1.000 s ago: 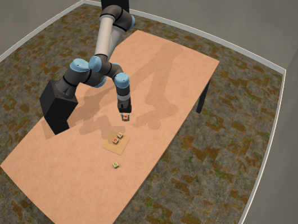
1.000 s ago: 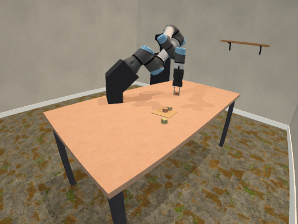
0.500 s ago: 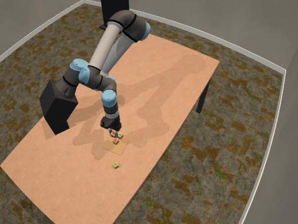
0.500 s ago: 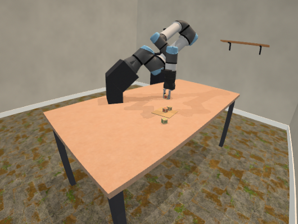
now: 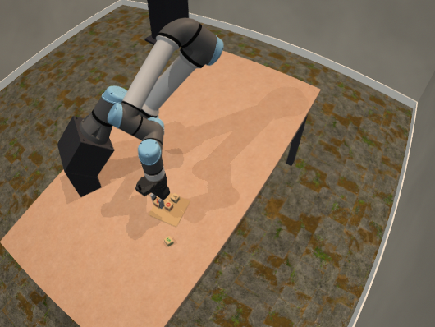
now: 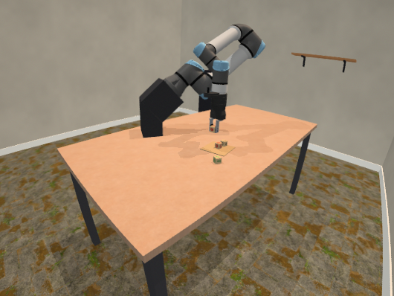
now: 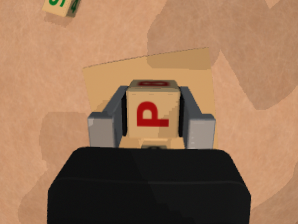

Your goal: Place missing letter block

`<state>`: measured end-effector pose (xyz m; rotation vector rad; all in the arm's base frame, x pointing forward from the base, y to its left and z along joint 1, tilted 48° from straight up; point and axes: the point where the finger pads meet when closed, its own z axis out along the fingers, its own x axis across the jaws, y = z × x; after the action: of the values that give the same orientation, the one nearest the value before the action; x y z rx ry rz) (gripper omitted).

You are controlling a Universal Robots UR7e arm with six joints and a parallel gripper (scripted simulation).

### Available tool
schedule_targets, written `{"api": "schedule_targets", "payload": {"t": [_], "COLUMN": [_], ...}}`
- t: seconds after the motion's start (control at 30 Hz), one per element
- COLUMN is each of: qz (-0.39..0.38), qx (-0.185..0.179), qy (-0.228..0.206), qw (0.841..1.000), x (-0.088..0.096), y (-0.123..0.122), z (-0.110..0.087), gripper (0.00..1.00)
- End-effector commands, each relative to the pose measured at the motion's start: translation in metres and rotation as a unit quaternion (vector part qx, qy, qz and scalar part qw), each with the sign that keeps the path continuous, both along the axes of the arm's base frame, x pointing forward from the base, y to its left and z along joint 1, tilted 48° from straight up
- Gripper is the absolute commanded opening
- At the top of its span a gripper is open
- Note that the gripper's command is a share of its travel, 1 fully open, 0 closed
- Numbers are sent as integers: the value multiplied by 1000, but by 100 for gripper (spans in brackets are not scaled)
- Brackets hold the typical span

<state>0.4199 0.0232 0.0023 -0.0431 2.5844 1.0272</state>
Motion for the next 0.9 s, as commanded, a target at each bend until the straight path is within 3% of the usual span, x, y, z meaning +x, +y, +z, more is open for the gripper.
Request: {"api": "schedule_targets", "payload": {"t": [0.0,0.53,0.87], "qz": [0,0,0], "qx": [0,0,0], "qy": [0,0,0], "qw": [1000,1000,1000], "x": [0,1,9], "y": [0,2,18], "z": [0,-2,-19], "gripper": [57,57,57]}}
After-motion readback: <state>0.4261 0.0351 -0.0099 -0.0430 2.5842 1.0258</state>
